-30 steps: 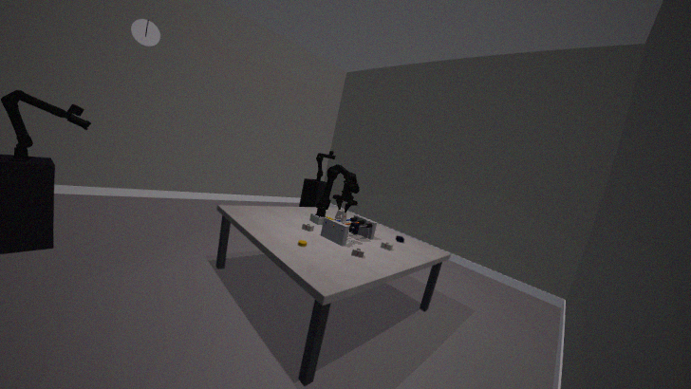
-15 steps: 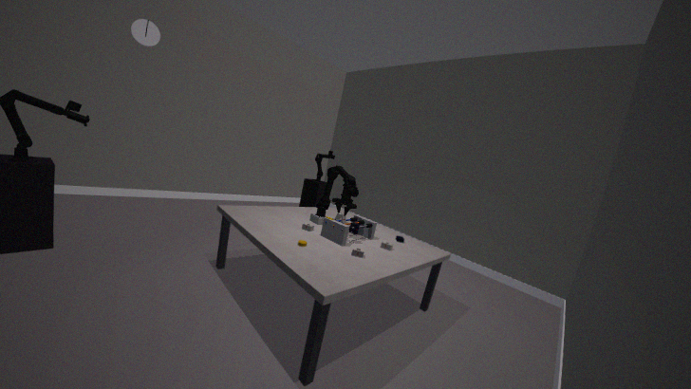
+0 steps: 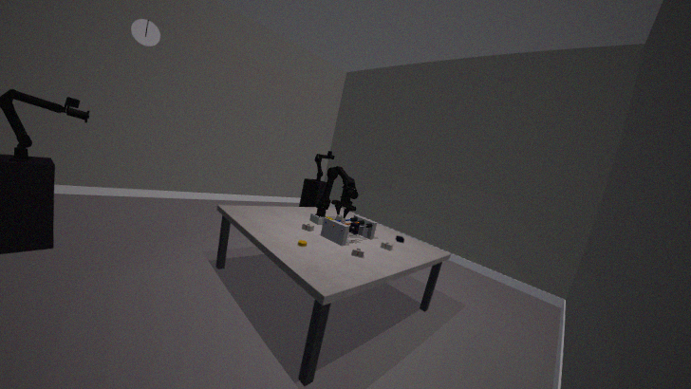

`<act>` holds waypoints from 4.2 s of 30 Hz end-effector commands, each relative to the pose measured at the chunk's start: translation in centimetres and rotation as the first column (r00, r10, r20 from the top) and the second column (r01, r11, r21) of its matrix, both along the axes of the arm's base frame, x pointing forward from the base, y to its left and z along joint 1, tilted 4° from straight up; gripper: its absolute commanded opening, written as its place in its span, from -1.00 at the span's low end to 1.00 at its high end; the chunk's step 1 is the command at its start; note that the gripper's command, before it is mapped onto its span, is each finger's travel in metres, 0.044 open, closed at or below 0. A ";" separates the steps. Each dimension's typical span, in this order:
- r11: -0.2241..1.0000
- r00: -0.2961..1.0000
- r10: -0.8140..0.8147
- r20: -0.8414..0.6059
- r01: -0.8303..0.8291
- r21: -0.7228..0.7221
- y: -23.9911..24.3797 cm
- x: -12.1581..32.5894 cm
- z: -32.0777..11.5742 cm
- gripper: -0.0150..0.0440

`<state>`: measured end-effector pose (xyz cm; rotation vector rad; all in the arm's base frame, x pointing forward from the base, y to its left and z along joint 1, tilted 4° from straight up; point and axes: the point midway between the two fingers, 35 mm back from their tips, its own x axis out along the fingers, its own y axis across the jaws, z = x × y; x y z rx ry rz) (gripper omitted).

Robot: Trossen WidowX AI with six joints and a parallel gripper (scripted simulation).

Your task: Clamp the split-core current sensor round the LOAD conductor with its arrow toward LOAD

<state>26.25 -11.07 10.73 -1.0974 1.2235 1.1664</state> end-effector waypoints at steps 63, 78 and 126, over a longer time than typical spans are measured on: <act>1.000 1.000 0.000 0.001 0.000 0.000 0.0 0.0 0.1 1.00; 1.000 1.000 -0.001 0.005 0.001 0.001 -0.2 0.0 -4.5 1.00; 1.000 1.000 -0.001 0.003 0.001 -0.001 -0.1 0.0 -6.5 -0.23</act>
